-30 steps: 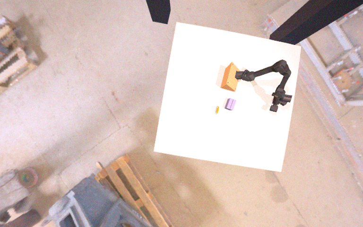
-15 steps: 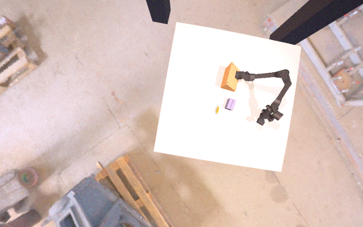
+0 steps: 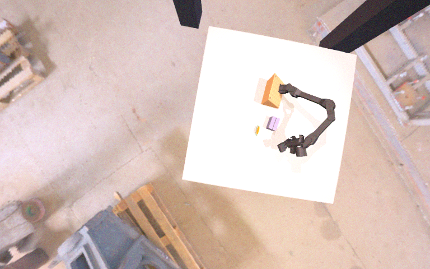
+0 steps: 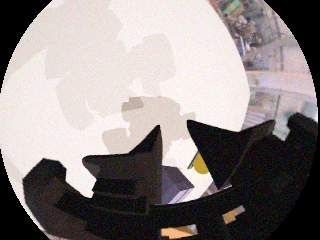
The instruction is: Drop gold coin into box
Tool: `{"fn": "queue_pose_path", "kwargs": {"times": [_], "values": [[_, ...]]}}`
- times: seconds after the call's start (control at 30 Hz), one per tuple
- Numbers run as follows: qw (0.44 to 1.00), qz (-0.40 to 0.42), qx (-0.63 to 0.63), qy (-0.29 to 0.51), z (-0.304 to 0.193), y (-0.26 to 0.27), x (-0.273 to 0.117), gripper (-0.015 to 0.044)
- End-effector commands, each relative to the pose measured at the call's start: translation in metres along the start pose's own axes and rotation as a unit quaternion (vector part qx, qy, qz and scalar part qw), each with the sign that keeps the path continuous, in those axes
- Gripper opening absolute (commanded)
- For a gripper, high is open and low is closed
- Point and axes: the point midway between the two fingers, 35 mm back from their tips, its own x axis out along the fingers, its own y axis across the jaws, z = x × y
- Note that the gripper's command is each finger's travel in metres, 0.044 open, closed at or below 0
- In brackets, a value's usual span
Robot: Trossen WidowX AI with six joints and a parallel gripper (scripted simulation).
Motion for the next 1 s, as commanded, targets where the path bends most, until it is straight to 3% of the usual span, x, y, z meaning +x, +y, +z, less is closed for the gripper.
{"fn": "queue_pose_path", "kwargs": {"times": [0.0, 0.4, 0.57, 0.7, 0.97], "values": [[0.996, 0.031, 0.075, 0.048, -0.041, -0.049, 0.0, 0.0161], [0.926, 0.185, 0.317, 0.086, -0.174, -0.141, -0.032, 0.0161], [0.925, 0.187, 0.32, 0.086, -0.176, -0.142, -0.03, 0.0161], [0.925, 0.188, 0.32, 0.085, -0.177, -0.129, -0.002, 0.0161], [0.925, 0.188, 0.32, 0.085, -0.178, -0.122, 0.014, 0.0161]]}}
